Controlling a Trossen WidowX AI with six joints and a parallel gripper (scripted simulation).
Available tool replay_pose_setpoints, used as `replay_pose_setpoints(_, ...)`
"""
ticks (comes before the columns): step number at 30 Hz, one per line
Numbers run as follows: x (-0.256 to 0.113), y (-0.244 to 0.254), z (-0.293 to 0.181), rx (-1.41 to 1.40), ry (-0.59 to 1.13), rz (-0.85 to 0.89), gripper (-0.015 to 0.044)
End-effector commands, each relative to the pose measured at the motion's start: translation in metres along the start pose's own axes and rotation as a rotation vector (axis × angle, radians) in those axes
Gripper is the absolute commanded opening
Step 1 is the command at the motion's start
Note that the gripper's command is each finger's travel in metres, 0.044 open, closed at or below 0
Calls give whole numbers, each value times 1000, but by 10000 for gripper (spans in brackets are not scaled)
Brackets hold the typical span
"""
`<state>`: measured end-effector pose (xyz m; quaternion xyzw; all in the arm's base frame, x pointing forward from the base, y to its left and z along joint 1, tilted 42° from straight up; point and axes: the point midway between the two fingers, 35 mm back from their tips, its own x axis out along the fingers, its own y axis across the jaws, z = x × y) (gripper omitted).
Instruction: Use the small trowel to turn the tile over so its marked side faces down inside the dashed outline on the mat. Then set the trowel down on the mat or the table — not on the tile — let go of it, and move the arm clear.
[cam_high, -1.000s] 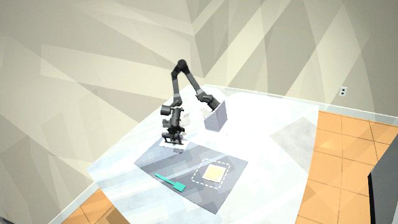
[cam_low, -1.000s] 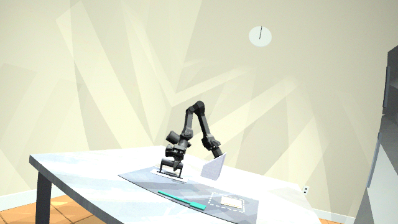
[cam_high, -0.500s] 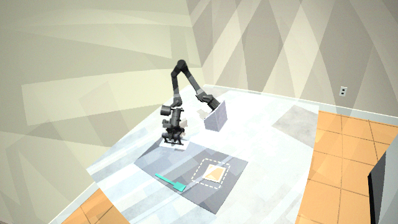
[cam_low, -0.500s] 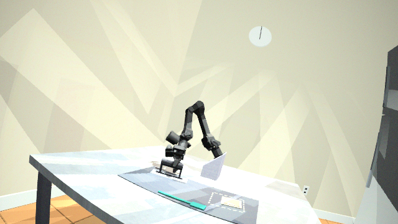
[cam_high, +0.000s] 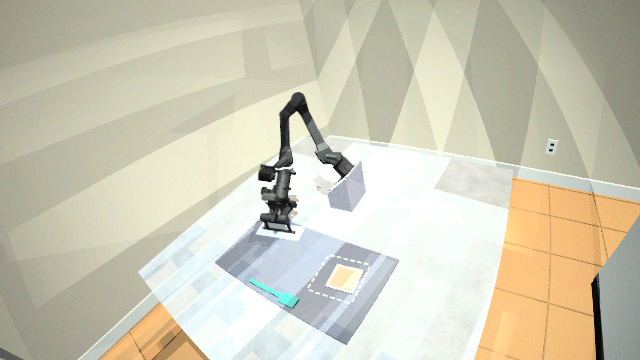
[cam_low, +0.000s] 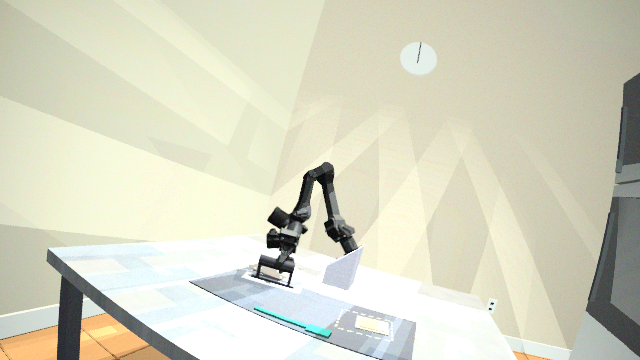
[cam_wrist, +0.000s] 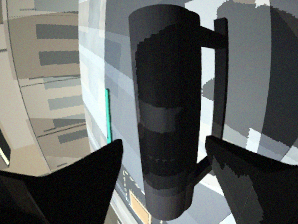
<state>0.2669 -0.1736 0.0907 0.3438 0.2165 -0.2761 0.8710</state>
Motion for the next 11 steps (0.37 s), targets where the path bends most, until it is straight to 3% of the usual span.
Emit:
replay_pose_setpoints(1,-13,0,0,-4,0,3,300)
replay_pose_setpoints(11,-42,0,-2,-2,-1,0,300)
